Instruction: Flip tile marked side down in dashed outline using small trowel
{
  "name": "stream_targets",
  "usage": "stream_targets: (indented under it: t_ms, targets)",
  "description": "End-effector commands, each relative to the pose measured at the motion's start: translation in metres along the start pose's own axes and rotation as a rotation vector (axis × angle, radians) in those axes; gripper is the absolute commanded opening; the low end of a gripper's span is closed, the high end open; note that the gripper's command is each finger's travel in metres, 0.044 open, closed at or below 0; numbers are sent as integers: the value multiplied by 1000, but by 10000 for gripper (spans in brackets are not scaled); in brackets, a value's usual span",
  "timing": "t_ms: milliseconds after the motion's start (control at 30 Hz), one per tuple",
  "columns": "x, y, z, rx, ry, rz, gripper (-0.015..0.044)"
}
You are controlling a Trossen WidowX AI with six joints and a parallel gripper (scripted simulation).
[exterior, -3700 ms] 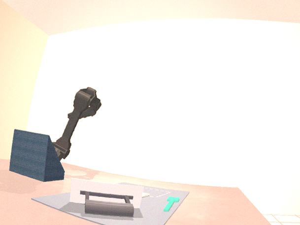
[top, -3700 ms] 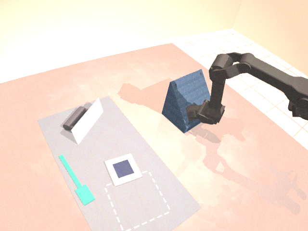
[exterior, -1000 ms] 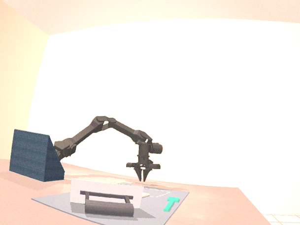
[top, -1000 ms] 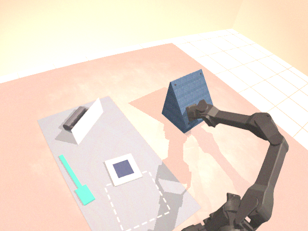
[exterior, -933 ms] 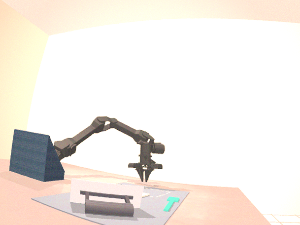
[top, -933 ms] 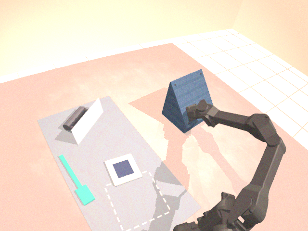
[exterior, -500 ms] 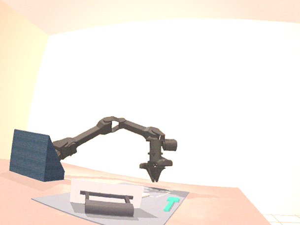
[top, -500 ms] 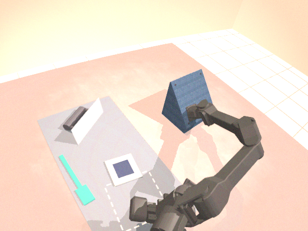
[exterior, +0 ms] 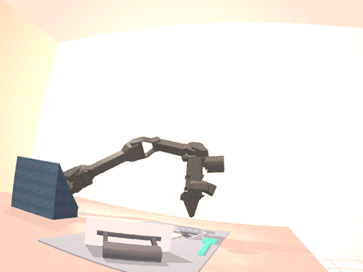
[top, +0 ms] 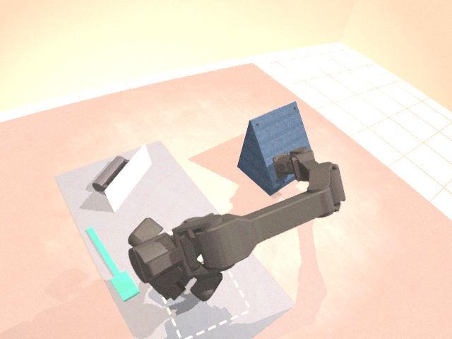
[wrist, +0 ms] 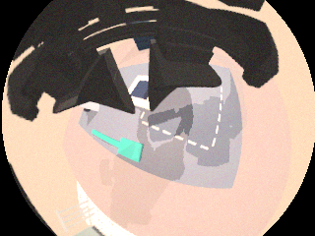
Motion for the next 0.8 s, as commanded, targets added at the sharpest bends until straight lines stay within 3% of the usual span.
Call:
stream_targets:
  t_ms: [0,767]
  targets:
    - [0,-36,-9,123,15,-10,100]
    - [9,-239,-135,905,108,48,100]
Point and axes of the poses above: the point midway between the two fingers, 35 mm back from their tips, its own x axis out along the fingers, its own y axis across the jaws, z = x × y, the point moved 3 cm from there along -x, back along the fingers, and after that the axes turned 3 degrees about x, right-handed, at the moved point
